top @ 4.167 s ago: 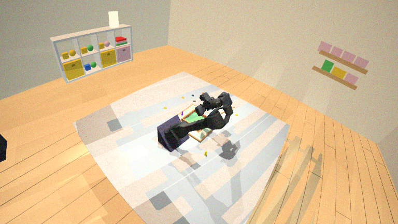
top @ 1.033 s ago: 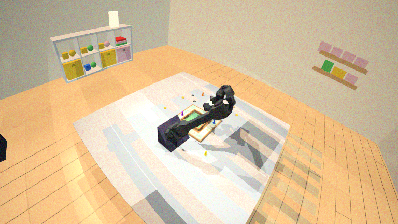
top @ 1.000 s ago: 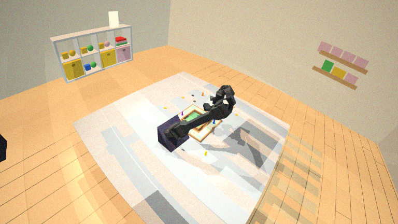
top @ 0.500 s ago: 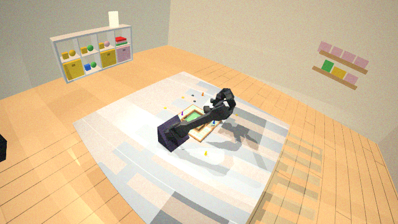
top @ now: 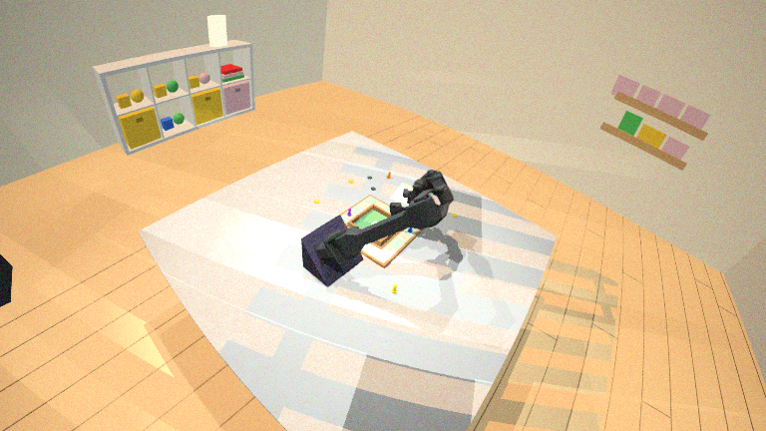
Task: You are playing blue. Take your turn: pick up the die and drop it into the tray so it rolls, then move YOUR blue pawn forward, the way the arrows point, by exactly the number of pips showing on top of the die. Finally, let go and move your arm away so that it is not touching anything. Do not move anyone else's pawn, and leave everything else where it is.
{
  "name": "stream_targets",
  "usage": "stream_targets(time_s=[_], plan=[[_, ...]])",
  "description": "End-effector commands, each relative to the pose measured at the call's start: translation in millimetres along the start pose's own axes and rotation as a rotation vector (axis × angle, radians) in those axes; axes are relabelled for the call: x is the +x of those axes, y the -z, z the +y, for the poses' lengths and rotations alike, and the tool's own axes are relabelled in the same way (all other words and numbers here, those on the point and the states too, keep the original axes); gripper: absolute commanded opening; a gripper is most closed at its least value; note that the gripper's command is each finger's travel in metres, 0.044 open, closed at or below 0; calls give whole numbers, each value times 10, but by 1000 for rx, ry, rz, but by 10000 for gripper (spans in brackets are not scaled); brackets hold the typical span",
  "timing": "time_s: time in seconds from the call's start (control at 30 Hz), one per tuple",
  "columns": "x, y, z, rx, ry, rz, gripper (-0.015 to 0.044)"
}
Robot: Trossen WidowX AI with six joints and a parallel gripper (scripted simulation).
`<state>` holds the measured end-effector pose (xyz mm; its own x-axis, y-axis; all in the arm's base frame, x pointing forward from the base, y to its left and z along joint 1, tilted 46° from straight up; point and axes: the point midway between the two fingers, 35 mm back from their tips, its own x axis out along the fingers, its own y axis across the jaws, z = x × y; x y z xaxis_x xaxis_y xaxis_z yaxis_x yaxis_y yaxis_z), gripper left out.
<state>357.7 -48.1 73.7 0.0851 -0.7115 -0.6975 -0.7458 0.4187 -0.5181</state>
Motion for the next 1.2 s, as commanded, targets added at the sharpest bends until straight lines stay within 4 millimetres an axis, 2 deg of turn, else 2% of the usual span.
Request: stream_targets(time_s=[0.0,0.1,0.3,0.6,1.17], plan=[[83,7,12,-8,3,6,200],[105,8,13,-8,3,6,200],[105,8,13,-8,3,6,43],[96,6,12,-8,3,6,0],[-840,-56,30,-10,-5,-1,0]])
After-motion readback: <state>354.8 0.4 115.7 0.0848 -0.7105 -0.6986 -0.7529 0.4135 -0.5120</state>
